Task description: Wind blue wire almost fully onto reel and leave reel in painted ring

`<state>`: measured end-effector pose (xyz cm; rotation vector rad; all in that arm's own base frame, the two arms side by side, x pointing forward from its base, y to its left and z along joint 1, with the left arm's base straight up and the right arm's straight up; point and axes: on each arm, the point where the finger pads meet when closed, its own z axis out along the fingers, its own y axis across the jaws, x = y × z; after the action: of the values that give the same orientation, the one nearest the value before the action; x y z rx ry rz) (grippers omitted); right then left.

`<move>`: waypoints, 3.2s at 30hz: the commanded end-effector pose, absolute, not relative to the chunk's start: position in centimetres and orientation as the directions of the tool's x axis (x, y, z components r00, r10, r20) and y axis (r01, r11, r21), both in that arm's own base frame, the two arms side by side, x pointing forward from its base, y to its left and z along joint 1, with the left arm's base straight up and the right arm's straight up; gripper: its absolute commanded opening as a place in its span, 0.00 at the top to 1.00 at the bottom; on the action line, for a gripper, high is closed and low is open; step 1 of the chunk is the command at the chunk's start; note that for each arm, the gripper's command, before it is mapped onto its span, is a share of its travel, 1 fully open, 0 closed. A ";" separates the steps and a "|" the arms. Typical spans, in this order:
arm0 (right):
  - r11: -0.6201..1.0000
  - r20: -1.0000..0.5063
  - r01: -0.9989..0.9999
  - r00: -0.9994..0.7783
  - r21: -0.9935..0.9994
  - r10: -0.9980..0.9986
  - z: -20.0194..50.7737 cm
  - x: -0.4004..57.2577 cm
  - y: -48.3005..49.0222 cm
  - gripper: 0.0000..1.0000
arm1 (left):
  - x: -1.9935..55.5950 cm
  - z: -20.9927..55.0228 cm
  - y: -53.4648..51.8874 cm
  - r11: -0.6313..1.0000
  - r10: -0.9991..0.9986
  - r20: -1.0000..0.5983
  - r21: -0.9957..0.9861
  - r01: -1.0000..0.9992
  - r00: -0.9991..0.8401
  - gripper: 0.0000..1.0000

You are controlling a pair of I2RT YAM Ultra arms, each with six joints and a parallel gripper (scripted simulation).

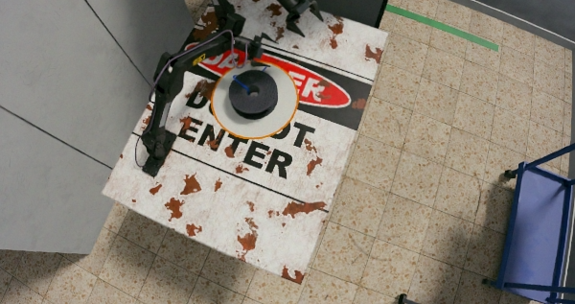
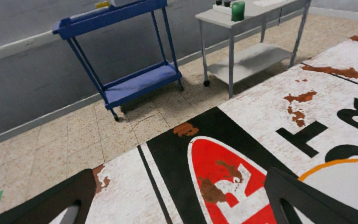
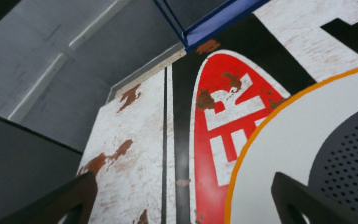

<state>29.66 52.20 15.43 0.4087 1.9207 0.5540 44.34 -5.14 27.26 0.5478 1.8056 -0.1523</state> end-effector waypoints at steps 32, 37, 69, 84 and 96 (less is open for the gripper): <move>0.820 -0.800 -0.288 -0.519 0.495 0.300 25.8 25.7 50.5 0.00 | 43.3 31.8 -3.1 0.942 0.215 -0.963 0.160 0.294 -0.165 0.00; 0.760 -0.843 -0.474 -0.508 0.444 0.176 30.1 23.0 48.7 0.00 | 42.5 33.7 -2.1 0.966 0.173 -0.974 0.140 0.219 -0.143 0.00; 0.267 -1.000 -0.964 -0.004 0.003 -0.001 40.7 10.1 36.9 0.00 | 38.1 40.7 2.0 0.999 0.001 -1.000 0.001 -0.049 -0.001 0.00; 0.298 -1.000 -0.955 0.000 0.000 0.000 40.7 11.3 36.5 0.00 | 38.1 40.7 2.0 0.999 0.000 -1.000 0.000 -0.049 0.000 0.00; 0.543 -1.000 -0.840 0.000 0.000 0.000 40.7 20.6 32.1 0.00 | 38.1 40.7 1.6 0.999 0.000 -1.000 0.000 -0.039 0.000 0.00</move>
<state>18.67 34.16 39.13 -0.8528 1.4606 0.8152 38.93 1.97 39.27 -0.0267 1.6077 0.0389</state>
